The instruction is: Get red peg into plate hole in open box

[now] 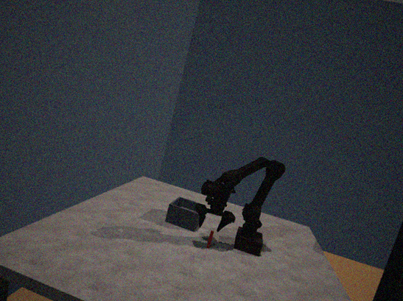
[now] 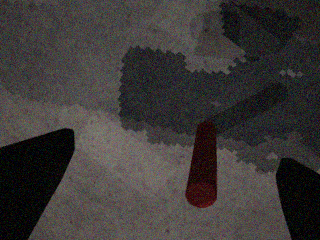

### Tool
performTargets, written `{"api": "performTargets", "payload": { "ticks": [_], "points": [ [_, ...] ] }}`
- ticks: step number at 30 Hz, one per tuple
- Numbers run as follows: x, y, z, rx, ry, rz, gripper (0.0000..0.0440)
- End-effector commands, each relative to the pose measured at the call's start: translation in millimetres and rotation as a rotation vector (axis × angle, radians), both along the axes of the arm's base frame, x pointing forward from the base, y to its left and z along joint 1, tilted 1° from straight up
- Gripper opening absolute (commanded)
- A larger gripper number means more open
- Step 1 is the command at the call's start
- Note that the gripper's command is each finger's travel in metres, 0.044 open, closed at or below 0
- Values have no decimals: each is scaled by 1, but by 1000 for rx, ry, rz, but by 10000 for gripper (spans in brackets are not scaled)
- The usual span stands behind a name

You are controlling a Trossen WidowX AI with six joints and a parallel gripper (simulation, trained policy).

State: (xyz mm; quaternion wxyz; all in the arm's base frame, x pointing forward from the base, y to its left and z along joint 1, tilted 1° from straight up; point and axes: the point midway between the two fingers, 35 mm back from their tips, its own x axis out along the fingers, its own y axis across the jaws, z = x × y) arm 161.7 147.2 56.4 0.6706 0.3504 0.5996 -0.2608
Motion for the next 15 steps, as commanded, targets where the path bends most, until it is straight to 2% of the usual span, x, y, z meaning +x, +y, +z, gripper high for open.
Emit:
{"api": "performTargets", "payload": {
  "ticks": [1,11,15],
  "points": [
    [-4,-1,-18,-1,21,-18,440],
    [-8,1,-53,31,24,-59,432],
    [-12,1,-61,37,44,-83,360]
  ]
}}
